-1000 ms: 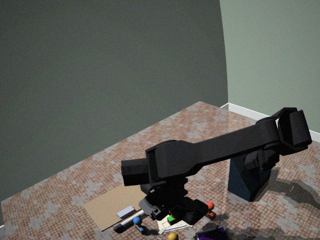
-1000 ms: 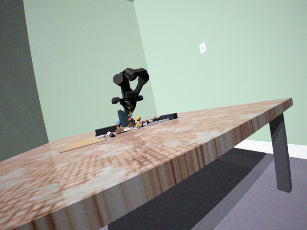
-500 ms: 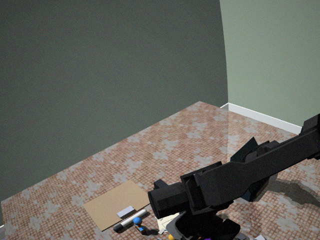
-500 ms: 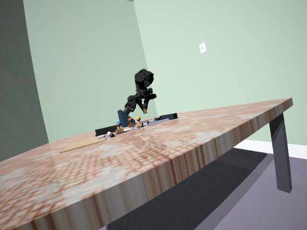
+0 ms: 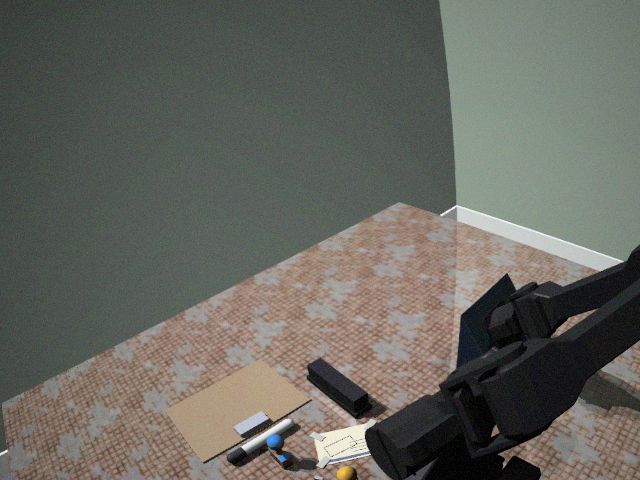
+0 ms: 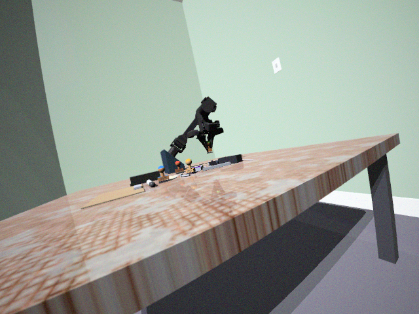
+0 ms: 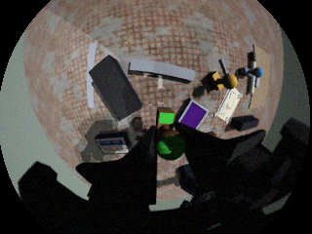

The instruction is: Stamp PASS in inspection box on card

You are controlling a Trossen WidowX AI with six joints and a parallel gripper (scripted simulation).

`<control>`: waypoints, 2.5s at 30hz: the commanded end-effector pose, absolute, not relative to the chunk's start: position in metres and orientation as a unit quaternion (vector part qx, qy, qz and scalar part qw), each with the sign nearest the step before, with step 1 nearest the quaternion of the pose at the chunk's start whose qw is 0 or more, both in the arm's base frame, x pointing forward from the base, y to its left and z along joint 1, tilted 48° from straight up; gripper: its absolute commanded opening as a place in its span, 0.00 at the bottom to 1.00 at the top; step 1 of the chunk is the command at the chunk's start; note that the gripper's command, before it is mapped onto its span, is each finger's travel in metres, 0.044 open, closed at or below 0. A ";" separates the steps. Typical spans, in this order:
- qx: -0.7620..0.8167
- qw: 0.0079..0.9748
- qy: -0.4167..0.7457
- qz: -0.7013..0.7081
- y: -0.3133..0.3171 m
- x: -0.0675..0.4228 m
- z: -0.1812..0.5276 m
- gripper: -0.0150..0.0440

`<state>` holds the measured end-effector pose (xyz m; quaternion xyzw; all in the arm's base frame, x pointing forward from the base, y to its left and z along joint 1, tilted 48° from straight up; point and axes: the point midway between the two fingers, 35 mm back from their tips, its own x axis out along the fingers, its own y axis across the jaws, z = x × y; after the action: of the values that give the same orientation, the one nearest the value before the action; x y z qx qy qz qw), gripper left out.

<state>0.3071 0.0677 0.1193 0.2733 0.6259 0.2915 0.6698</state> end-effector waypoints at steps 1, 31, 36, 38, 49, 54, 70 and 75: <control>0.277 0.667 0.628 0.291 0.072 0.305 0.120 0.25; 0.276 0.667 0.627 0.291 0.109 0.308 0.087 0.25; 0.277 0.667 0.627 0.292 0.115 0.307 0.082 0.25; 0.277 0.667 0.627 0.292 0.118 0.307 0.080 0.25; 0.275 0.669 0.625 0.292 0.119 0.307 0.078 0.48; 0.275 0.669 0.625 0.292 0.119 0.307 0.078 0.69; 0.276 0.667 0.628 0.290 0.032 0.304 0.155 0.69; 0.276 0.667 0.628 0.290 0.032 0.304 0.155 0.69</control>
<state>0.3047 0.0343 0.1527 0.2789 0.6271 0.2880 0.6678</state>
